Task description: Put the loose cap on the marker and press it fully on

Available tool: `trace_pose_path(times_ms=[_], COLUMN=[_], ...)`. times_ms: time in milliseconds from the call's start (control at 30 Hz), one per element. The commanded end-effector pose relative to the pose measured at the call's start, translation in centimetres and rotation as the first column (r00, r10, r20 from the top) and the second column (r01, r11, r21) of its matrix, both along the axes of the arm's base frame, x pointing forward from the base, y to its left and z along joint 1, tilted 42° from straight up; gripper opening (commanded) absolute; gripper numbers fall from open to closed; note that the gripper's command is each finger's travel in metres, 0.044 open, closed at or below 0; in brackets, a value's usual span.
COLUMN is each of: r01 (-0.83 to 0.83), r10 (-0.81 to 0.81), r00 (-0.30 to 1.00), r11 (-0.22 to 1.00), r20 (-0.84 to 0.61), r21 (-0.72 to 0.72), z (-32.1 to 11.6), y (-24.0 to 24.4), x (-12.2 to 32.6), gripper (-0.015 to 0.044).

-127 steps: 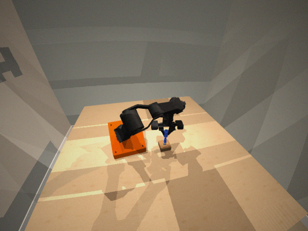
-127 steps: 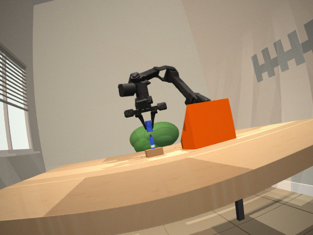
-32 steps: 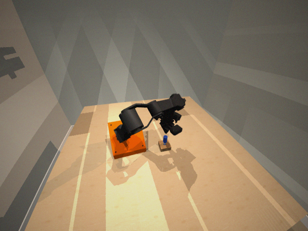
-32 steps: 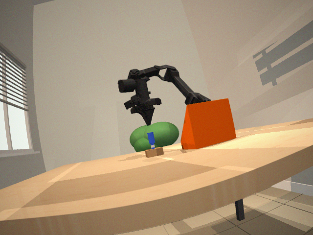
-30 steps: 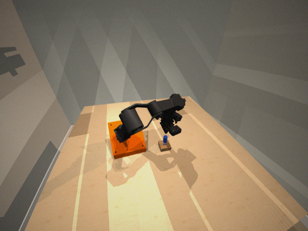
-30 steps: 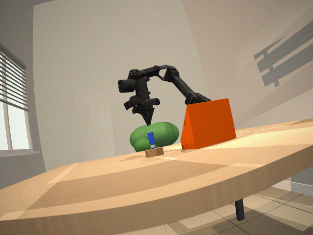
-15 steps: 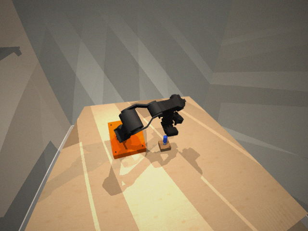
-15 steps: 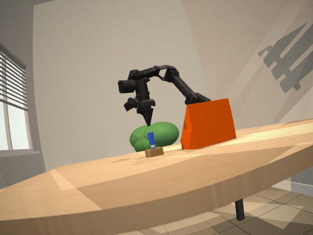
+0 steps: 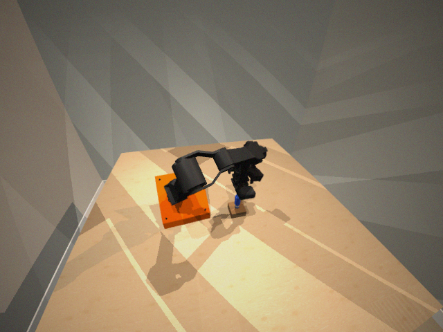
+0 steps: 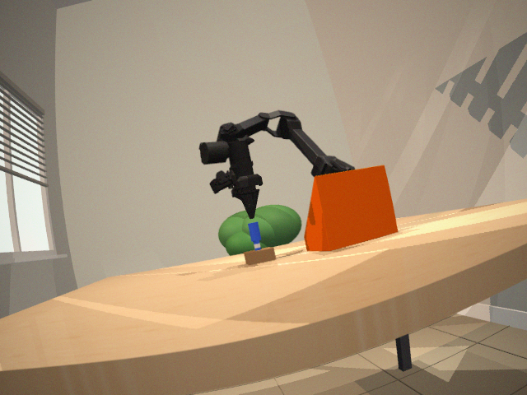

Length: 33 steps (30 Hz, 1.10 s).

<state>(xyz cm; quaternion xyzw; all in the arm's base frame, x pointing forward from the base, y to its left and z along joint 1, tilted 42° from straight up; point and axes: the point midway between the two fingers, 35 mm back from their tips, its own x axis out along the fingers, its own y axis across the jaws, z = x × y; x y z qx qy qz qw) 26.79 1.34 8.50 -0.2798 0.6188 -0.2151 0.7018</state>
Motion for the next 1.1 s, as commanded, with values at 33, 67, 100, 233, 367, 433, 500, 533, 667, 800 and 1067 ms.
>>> trace_pose_path(times_ms=[33,67,100,233,367,433,500,533,667,800,1067], r01=[-0.004,-0.004,-0.004,-0.004,-0.003,-0.003,-0.003,-0.003,-0.005,-0.005,-0.005], r10=[0.004,0.004,0.004,0.004,0.003,0.003,0.003,0.003,0.005,0.005,0.005], r00=[1.0,1.0,1.0,1.0,1.0,1.0,1.0,1.0,1.0,1.0,1.0], r11=[1.0,1.0,1.0,1.0,1.0,1.0,1.0,1.0,1.0,1.0,1.0], r20=[0.0,0.0,0.0,0.0,0.003,0.003,0.003,0.003,0.0,-0.003,-0.003], r21=[-0.006,-0.006,-0.006,-0.006,0.001,0.001,0.001,0.001,0.006,0.002,0.002], z=[-0.6,-0.7,-0.8,-1.2,-1.1,-1.1,-1.1,-1.1,1.5,5.2,5.4], y=[-0.6,-0.7,-0.8,-1.2,-1.0,-1.0,-1.0,-1.0,1.6,4.7,4.9], x=[0.1,0.2,0.2,0.3,0.3,0.3,0.3,0.3,0.1,-1.0,-1.0], gripper=[0.0,0.0,0.0,0.0,0.0,0.0,0.0,0.0,0.0,0.0,0.0052])
